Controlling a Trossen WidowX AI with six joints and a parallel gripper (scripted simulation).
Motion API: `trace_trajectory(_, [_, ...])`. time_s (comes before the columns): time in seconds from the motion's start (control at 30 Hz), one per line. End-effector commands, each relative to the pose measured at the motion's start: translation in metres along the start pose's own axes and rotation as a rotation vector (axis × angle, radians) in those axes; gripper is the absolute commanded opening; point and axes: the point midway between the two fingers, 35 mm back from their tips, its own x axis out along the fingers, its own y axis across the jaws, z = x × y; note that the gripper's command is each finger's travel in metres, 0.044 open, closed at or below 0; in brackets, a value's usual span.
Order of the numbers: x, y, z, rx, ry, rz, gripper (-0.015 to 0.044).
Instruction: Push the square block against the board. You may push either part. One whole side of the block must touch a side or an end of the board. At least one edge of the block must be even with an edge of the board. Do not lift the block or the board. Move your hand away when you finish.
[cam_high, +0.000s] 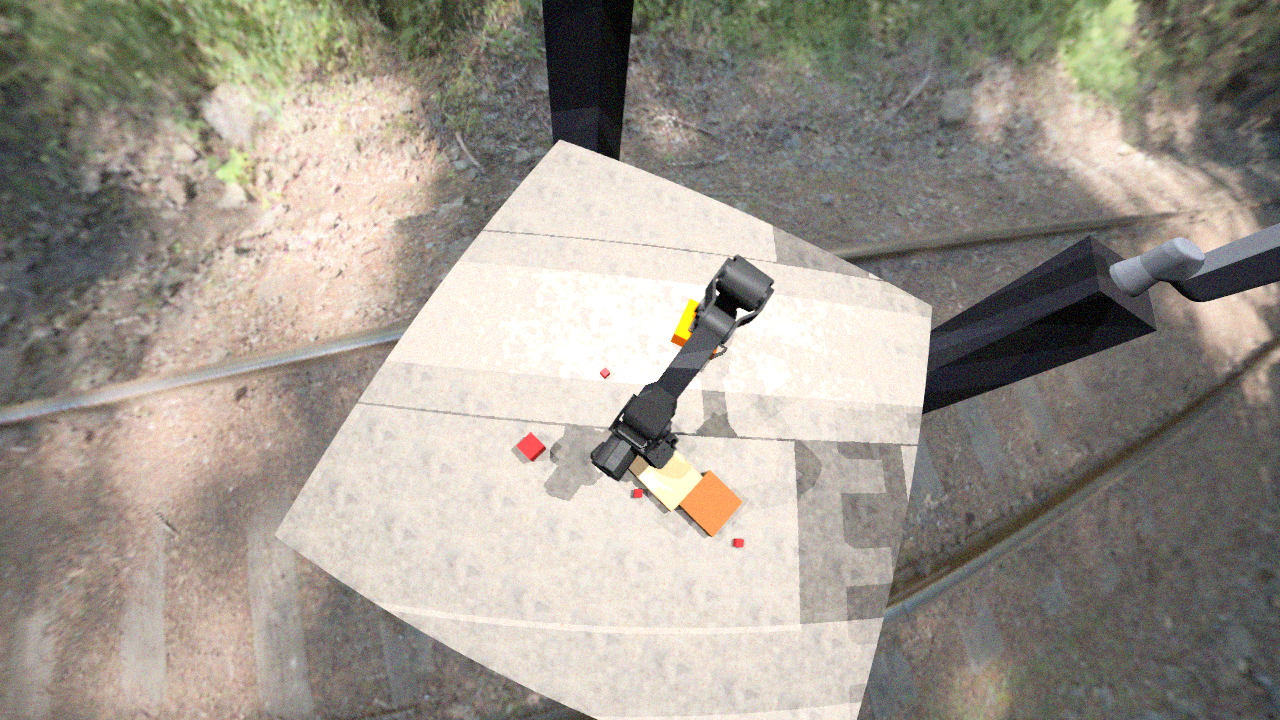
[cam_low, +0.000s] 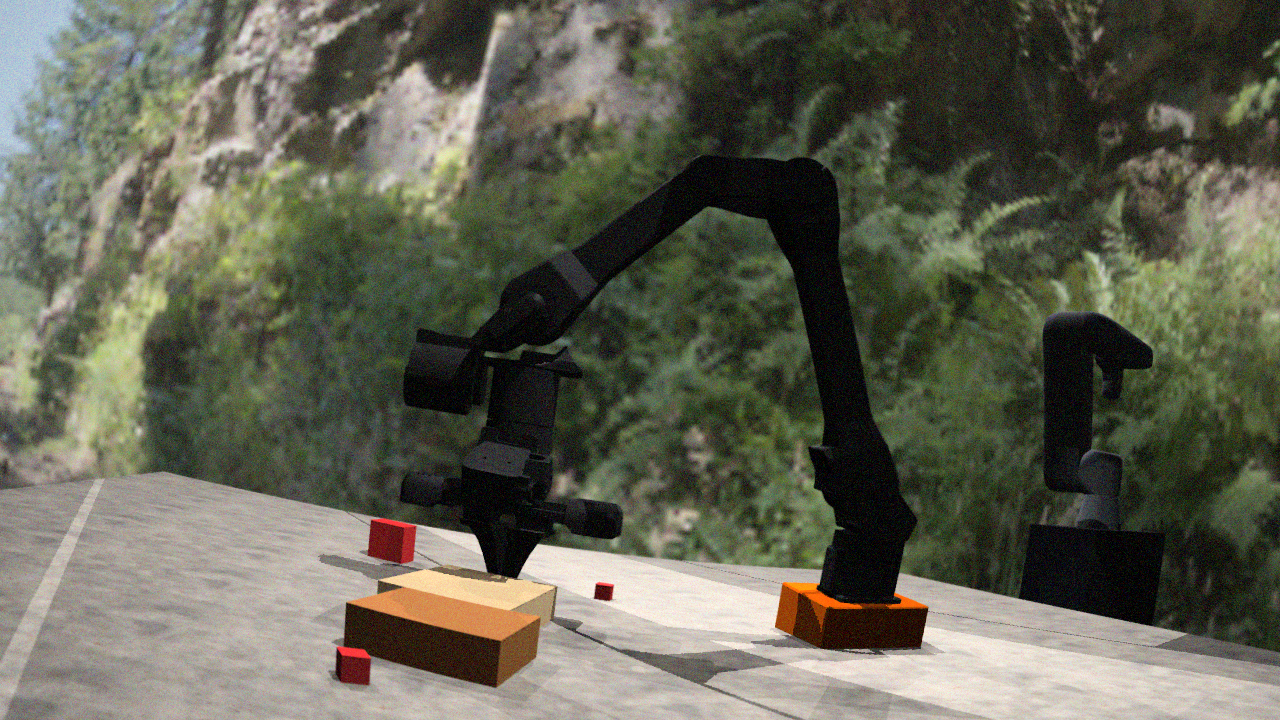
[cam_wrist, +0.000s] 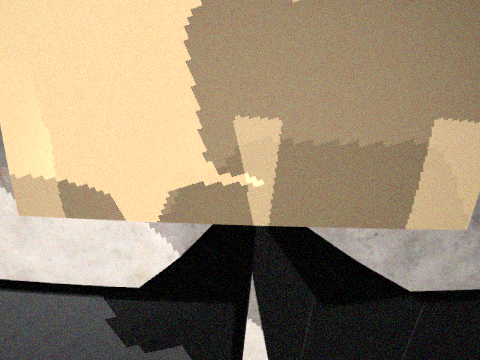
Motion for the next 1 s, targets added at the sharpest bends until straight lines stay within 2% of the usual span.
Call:
trace_trajectory(0.0, [-0.001, -0.001, 0.006, -0.001, -0.007, -0.002, 0.0])
trace_trajectory(0.97, [-0.001, -0.003, 0.033, -0.001, -0.009, -0.002, 0.0])
